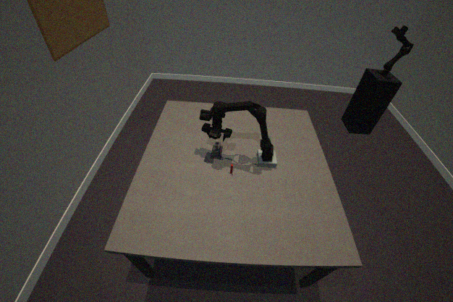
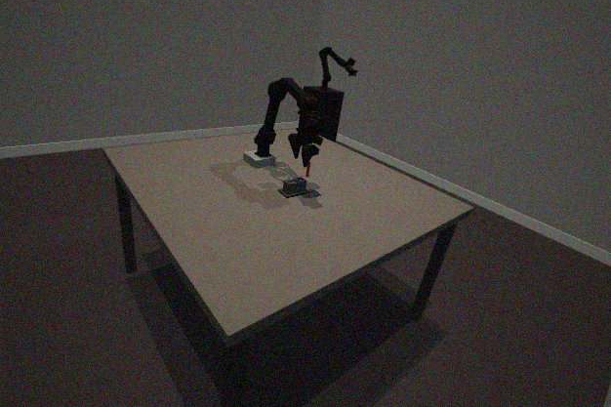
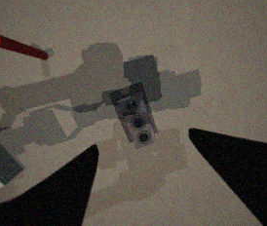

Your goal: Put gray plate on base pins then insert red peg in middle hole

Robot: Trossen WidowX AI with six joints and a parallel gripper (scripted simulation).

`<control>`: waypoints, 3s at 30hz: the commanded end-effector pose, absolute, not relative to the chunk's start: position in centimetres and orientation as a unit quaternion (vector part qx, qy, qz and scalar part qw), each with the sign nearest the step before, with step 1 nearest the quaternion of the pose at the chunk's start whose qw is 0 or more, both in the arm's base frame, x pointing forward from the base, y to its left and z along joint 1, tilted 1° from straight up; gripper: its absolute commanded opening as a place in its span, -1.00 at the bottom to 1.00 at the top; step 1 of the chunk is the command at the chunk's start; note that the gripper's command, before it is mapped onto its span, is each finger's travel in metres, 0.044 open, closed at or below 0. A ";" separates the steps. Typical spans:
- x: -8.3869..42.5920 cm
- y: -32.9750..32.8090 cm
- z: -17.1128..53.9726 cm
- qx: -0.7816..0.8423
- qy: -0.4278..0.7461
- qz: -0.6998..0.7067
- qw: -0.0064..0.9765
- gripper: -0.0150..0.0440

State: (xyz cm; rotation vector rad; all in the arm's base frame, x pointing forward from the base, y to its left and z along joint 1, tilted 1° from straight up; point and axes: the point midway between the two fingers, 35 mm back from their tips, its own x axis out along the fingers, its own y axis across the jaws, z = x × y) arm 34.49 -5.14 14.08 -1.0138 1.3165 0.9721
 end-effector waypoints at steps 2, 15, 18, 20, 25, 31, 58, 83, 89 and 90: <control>33.5 -2.3 14.5 -0.337 0.619 0.319 0.633 1.00; 29.7 5.2 14.3 0.028 0.697 -0.032 0.716 1.00; 28.7 6.6 14.2 0.099 0.691 -0.100 0.709 1.00; 28.2 7.2 14.2 0.136 0.685 -0.136 0.703 1.00; 26.7 8.8 14.0 0.226 0.662 -0.223 0.679 1.00; 25.1 10.2 13.8 0.330 0.619 -0.325 0.634 1.00; 24.2 10.6 10.6 0.396 0.581 -0.389 0.595 1.00; 24.2 10.8 6.2 0.396 0.582 -0.389 0.595 1.00; 24.2 10.8 5.2 0.396 0.582 -0.389 0.595 1.00; 24.2 10.8 5.1 0.396 0.582 -0.389 0.595 1.00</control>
